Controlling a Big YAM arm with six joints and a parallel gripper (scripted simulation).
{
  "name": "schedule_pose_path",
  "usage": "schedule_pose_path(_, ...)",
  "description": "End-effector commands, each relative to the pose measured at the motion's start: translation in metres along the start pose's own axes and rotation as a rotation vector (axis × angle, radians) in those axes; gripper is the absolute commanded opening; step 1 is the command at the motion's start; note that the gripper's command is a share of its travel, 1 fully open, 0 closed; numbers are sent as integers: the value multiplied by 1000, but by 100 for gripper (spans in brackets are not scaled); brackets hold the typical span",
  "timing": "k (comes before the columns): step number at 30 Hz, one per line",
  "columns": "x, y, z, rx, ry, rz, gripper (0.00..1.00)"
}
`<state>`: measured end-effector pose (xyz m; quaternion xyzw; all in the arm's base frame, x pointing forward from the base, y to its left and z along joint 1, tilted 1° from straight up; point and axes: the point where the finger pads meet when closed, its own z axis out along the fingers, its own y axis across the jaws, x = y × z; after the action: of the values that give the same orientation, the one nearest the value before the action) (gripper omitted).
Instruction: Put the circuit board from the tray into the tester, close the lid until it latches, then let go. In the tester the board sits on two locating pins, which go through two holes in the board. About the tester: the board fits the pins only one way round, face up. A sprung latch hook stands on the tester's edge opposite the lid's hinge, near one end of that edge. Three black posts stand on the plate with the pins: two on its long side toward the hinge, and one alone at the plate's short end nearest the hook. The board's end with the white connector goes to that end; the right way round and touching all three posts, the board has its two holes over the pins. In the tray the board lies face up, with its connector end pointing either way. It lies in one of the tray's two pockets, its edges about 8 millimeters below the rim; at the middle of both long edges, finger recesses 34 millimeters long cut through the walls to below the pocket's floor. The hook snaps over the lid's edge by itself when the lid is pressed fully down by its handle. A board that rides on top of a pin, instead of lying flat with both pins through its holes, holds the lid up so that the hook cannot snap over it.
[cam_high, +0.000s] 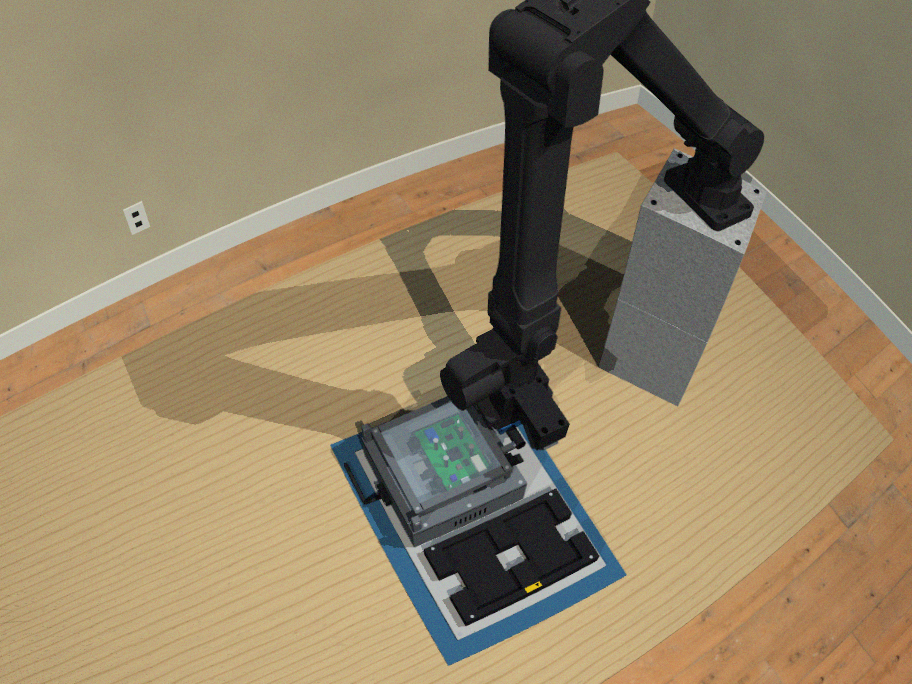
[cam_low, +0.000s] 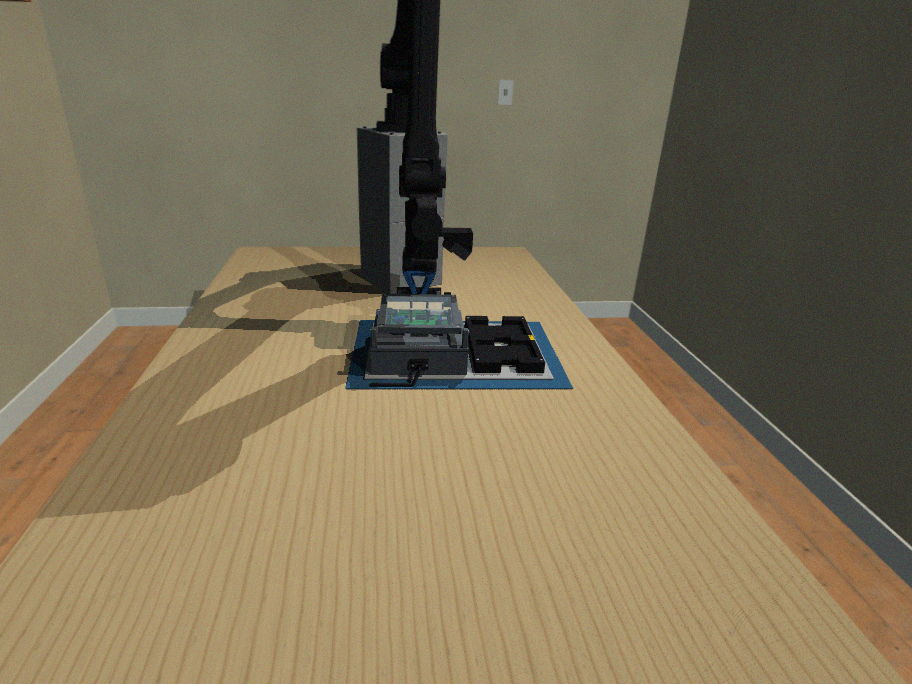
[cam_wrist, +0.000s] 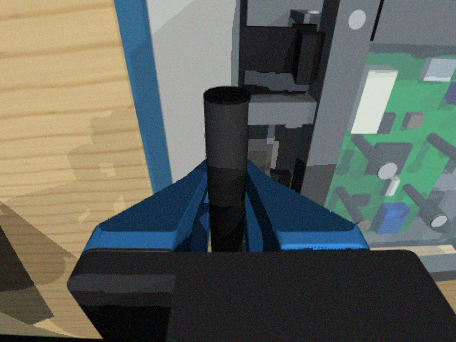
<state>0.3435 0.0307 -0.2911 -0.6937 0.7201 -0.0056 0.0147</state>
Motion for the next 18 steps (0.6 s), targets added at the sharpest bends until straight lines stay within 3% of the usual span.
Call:
schedule_pose_path(1, 0, 2, 15, -4, 3, -1, 0)
schedule_pose_path(18, 0, 2, 18, -4, 3, -1, 0)
